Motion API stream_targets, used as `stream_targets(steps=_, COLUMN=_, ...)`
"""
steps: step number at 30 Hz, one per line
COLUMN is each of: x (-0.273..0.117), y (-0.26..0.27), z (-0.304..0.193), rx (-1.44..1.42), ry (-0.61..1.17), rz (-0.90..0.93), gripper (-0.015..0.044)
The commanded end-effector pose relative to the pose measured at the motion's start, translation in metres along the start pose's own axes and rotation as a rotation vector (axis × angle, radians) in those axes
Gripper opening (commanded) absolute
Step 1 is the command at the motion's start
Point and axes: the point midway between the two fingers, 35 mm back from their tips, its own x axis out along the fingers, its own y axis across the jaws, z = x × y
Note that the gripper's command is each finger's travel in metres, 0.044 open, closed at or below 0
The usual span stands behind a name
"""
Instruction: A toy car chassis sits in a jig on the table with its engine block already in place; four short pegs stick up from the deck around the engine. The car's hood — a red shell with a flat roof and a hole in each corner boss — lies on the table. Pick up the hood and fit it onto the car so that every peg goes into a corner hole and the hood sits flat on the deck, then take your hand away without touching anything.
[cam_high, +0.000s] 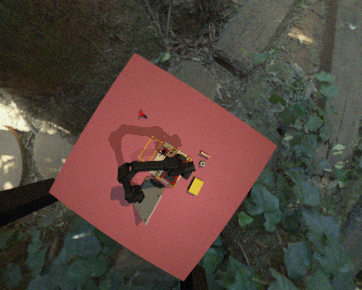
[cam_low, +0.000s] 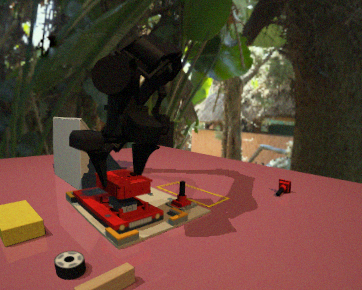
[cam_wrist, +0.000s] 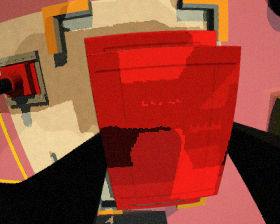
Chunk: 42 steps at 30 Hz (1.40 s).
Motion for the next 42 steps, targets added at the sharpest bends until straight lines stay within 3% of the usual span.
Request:
stream_targets(steps=1, x=0.0145, y=-0.0003, z=-0.0017, rx=0.009, ry=-0.002, rz=0.008, gripper=0.0)
stream_targets(steps=42, x=0.0185, y=0.0004, z=-0.0003, rx=0.009, ry=-0.002, rz=0.008, gripper=0.0)
